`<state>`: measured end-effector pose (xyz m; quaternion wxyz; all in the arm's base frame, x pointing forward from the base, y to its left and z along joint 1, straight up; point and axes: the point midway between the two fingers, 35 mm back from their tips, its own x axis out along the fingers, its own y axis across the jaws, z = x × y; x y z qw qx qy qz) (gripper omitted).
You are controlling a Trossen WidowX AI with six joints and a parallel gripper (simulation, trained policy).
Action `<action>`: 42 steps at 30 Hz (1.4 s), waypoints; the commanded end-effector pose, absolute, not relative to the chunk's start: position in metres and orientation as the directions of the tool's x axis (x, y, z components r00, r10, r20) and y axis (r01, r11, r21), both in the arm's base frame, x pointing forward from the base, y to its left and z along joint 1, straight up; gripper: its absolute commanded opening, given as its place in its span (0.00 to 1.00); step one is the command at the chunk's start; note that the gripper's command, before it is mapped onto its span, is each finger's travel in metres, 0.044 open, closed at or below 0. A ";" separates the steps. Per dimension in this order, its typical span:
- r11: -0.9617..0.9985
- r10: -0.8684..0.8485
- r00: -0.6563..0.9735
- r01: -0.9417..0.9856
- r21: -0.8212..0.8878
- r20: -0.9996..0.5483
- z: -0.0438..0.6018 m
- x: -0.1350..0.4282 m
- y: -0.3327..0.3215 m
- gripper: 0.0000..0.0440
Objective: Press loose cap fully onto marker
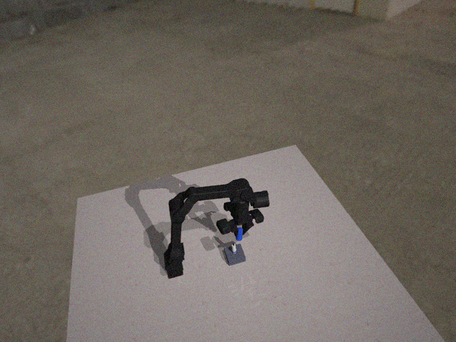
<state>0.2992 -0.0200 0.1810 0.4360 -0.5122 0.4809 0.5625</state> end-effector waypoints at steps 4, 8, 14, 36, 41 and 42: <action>-0.177 0.016 -0.105 -0.979 0.100 -0.994 0.181 0.285 -0.016 0.05; -0.185 0.019 -0.110 -0.977 0.105 -0.994 0.180 0.280 -0.015 0.03; -0.191 0.021 -0.118 -0.975 0.112 -0.993 0.174 0.276 -0.015 0.00; -0.214 0.034 -0.141 -0.968 0.130 -0.989 0.135 0.270 -0.016 0.00; -0.229 0.039 -0.148 -0.964 0.136 -0.988 0.124 0.269 -0.016 0.00; -0.231 0.040 -0.150 -0.963 0.137 -0.988 0.122 0.269 -0.016 0.00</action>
